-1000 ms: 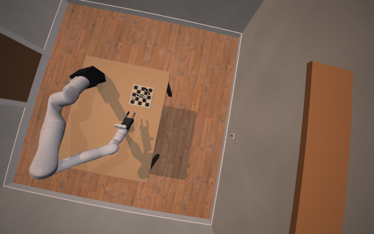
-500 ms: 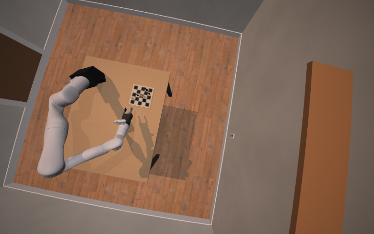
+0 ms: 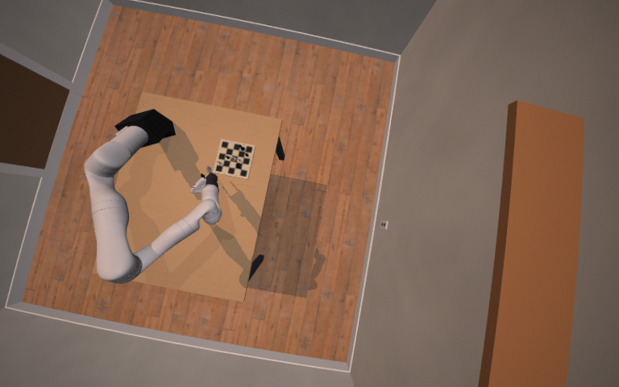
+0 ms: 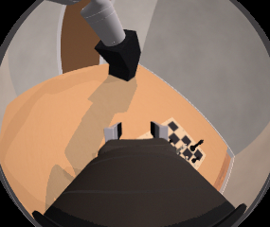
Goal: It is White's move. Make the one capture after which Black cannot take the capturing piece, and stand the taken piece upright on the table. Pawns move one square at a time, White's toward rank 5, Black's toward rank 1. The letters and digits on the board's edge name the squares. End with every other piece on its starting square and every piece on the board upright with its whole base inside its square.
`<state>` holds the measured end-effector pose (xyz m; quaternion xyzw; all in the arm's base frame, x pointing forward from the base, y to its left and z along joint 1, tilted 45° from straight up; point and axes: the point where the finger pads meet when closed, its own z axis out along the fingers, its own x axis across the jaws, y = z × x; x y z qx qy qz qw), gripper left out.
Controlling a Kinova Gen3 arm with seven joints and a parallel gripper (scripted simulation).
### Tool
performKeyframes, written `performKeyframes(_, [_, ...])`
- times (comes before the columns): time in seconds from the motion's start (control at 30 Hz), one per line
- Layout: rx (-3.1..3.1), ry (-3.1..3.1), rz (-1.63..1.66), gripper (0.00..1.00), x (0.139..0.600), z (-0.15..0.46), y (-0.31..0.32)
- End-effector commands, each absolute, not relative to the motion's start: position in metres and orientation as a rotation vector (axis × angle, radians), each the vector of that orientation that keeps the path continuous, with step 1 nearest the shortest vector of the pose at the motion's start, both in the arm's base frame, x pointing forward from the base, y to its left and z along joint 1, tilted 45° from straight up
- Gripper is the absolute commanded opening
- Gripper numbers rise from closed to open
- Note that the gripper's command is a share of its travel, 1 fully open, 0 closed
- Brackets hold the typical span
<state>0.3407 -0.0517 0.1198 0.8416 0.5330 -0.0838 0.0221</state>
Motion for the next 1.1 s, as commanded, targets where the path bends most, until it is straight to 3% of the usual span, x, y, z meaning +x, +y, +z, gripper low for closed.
performKeyframes(0.0, [2.404,1.862,-0.347,1.0,0.339,0.108,-0.024])
performKeyframes(0.63, [1.26,2.208,-0.537,1.0,0.408,0.114,0.025])
performKeyframes(1.07, [0.983,2.206,-0.509,1.0,0.433,0.123,0.062])
